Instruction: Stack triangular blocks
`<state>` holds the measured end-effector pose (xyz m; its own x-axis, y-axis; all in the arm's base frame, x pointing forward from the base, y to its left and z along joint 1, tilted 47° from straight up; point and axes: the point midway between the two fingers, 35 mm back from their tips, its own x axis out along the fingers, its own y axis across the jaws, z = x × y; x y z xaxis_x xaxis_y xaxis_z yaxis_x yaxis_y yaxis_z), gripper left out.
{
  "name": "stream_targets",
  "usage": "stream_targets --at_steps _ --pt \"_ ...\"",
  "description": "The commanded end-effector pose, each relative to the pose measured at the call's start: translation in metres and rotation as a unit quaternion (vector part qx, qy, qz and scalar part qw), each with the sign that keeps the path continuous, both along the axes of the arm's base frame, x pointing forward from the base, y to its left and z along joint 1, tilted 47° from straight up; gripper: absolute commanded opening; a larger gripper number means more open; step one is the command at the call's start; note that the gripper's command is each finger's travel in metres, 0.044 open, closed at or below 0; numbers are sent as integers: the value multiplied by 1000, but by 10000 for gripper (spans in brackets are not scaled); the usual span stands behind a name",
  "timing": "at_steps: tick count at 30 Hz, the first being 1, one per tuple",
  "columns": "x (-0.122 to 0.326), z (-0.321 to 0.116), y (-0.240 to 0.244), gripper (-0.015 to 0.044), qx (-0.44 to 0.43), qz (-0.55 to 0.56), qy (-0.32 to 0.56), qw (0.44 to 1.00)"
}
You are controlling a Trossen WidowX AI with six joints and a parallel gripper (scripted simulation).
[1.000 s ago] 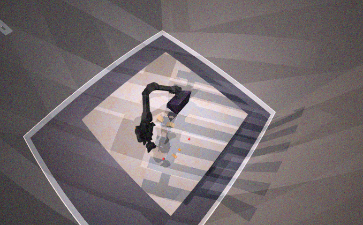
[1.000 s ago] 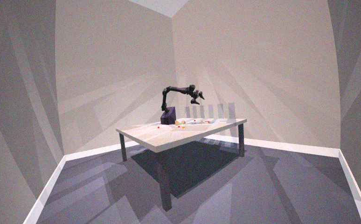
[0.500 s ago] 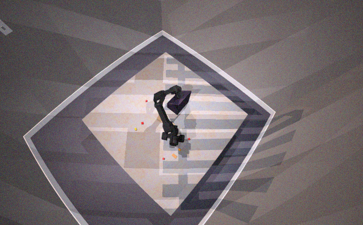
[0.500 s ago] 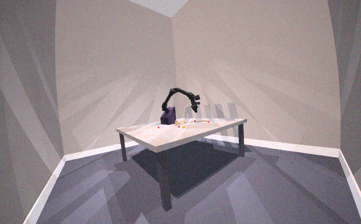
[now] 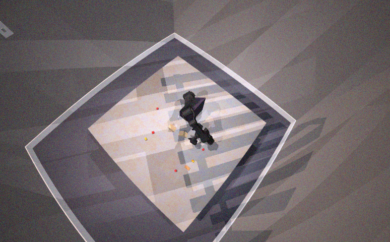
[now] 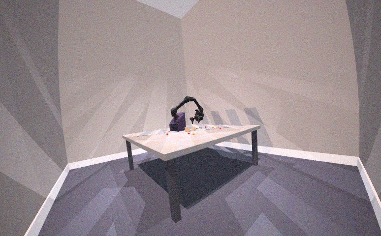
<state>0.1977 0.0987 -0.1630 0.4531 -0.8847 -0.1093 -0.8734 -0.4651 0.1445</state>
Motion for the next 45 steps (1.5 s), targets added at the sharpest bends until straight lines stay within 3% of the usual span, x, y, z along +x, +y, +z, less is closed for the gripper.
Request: stream_targets --at_steps 1,9,25,37,45 --pt "-1 5 -2 440 -36 19 26 999" --pt "2 4 -5 440 -36 19 26 999" --pt "41 -1 -90 440 -45 13 15 999" --pt "42 -1 -90 440 -42 8 10 999" --pt "42 -1 -89 230 -42 6 11 999"
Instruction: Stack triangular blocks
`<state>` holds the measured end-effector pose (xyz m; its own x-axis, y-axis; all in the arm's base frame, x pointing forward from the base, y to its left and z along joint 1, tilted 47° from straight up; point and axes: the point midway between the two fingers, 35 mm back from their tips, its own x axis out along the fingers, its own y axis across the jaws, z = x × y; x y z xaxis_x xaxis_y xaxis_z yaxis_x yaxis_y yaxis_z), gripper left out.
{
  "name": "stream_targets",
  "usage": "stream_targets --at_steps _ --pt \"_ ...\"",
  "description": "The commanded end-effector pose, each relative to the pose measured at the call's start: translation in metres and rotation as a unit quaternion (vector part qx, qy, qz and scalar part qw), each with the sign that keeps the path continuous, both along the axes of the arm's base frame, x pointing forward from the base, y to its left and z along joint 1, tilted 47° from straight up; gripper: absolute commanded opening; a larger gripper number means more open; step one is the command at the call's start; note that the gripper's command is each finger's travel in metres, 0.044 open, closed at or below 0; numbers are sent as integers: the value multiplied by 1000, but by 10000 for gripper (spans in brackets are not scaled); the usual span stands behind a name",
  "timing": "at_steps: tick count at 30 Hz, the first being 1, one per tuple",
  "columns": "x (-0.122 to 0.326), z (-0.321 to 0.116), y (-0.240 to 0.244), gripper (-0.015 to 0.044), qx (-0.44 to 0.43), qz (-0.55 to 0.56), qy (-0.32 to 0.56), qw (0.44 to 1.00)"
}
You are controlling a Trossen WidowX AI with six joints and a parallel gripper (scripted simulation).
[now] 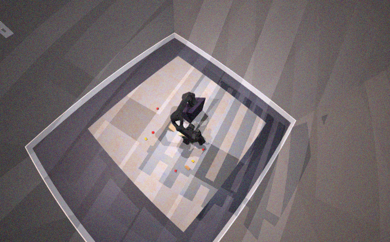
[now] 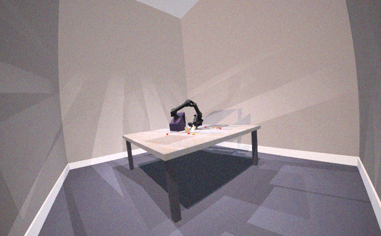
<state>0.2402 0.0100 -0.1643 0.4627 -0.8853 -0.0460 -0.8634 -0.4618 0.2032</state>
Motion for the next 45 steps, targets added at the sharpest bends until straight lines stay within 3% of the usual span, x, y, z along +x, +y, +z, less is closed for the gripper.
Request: stream_targets --at_steps 1,9,15,35,45 --pt "0 0 0 204 0 -1 0 1000" --pt "0 0 0 150 0 -1 0 1000" --pt "0 4 5 0 1 0 0 1000" --pt "-16 66 70 0 4 0 1 1000" --pt "-15 66 71 0 10 -1 -7 1000"
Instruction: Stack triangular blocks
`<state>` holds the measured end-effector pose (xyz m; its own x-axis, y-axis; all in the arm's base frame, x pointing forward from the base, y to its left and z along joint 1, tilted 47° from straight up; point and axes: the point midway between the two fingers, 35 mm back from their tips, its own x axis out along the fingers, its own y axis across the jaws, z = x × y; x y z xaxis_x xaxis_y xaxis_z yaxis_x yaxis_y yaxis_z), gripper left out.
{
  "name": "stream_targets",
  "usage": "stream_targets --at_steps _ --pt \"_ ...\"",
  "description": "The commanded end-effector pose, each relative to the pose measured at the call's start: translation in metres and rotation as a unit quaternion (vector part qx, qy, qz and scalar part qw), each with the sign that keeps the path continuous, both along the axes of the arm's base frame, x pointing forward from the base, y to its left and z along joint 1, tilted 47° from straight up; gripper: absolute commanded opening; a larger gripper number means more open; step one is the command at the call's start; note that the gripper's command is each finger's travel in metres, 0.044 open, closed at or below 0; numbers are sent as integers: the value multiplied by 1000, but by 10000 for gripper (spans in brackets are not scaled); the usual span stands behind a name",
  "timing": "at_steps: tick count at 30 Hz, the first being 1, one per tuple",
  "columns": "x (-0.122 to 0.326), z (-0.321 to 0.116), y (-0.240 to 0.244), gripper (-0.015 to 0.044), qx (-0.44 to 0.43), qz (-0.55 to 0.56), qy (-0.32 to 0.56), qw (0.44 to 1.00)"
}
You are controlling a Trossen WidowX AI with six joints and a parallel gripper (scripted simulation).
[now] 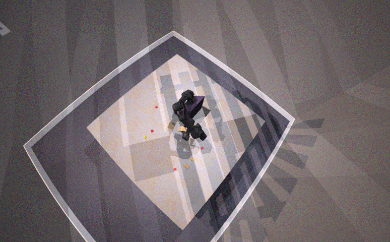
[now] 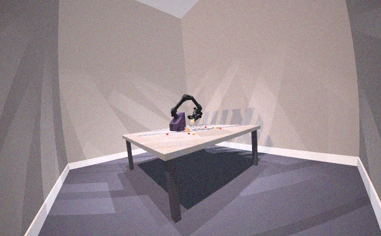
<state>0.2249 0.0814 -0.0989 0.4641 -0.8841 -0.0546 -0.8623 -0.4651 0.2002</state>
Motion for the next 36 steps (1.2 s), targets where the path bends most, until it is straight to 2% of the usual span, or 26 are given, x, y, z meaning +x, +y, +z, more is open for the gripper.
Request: stream_targets --at_steps 1,18,36 --pt "0 0 -1 0 14 -5 -19 1000" --pt "-1 6 -7 0 170 -78 -252 949" --pt "-2 10 -11 0 298 -162 -482 808"
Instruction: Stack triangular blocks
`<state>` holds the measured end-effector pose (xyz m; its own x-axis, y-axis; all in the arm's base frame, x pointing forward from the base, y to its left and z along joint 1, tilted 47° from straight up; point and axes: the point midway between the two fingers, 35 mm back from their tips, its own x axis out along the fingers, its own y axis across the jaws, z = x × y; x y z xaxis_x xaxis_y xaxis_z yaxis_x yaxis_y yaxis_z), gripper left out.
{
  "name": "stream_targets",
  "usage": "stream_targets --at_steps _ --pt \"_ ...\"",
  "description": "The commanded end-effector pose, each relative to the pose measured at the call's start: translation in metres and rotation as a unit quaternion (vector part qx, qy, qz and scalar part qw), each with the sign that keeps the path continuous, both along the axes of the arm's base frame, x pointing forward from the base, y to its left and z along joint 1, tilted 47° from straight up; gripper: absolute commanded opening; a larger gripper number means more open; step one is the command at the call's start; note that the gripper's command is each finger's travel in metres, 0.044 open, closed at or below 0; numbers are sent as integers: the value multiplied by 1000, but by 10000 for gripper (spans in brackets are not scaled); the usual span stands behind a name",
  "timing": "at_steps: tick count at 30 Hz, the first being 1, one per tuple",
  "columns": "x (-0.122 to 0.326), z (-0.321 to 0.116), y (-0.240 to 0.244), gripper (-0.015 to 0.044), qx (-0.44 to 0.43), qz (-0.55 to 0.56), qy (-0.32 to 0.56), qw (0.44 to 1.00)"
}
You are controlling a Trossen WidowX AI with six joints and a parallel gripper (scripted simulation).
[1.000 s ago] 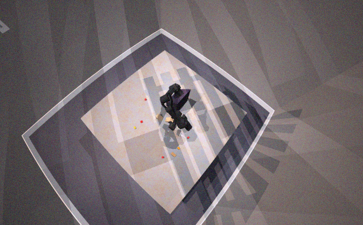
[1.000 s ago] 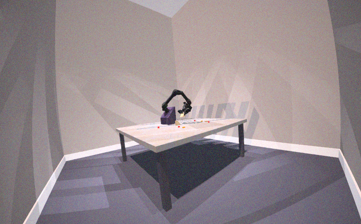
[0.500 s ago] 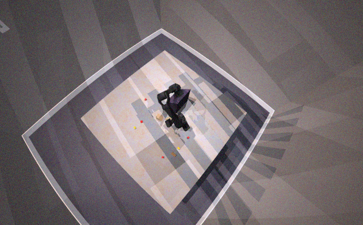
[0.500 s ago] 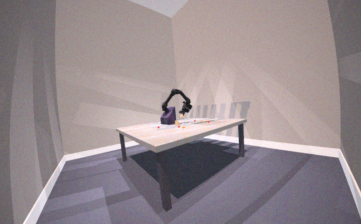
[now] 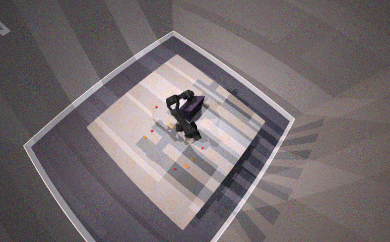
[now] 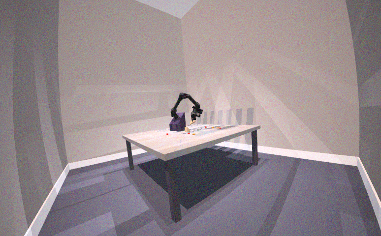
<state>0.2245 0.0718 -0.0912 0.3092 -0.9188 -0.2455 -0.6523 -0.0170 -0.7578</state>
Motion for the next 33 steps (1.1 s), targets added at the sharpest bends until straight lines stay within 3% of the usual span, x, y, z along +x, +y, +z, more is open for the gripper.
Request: stream_targets --at_steps 1,17,33 --pt "-1 3 -2 0 35 -27 -59 997" --pt "0 5 -3 0 154 -134 -275 940" --pt "2 7 -2 0 247 -246 -468 812"
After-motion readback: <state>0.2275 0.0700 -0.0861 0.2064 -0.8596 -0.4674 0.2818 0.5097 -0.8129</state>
